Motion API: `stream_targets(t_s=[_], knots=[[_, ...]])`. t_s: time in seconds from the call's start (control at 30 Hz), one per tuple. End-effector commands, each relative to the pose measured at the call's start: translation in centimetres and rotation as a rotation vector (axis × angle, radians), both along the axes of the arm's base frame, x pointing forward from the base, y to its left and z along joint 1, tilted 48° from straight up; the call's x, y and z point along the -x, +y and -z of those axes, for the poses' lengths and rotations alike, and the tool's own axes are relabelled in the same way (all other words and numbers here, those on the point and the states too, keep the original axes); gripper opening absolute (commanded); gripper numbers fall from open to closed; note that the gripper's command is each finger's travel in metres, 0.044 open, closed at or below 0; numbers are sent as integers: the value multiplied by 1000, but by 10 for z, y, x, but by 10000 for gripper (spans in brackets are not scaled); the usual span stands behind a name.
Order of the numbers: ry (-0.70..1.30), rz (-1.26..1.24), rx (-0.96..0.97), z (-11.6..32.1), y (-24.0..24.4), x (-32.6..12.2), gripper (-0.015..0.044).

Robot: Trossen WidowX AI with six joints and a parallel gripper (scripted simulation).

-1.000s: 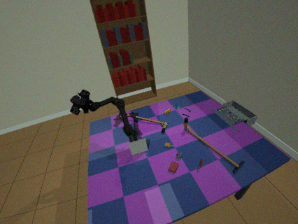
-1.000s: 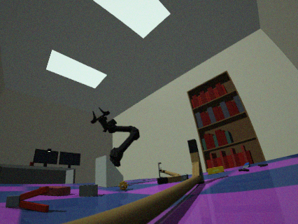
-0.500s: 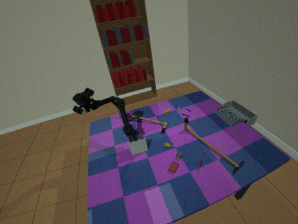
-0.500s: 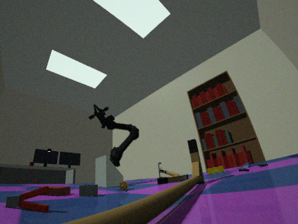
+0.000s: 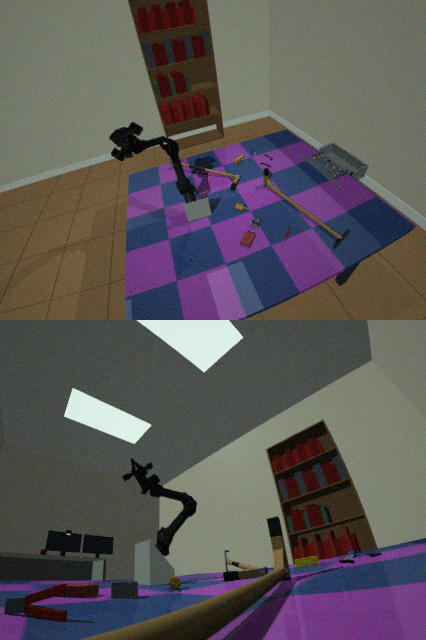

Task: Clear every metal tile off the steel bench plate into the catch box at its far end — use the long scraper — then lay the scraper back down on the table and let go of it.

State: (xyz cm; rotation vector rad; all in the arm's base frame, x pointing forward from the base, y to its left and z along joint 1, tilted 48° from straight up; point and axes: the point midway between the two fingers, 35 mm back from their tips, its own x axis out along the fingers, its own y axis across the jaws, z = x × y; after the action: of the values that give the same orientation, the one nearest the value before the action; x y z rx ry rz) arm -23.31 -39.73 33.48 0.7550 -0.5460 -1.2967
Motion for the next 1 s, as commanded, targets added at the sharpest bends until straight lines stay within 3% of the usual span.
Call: stream_targets(t_s=[0.0,0.97], knots=[[9,-34,-13,3,-10,-14,0],[64,-333,-115,32,-60,-134,0]])
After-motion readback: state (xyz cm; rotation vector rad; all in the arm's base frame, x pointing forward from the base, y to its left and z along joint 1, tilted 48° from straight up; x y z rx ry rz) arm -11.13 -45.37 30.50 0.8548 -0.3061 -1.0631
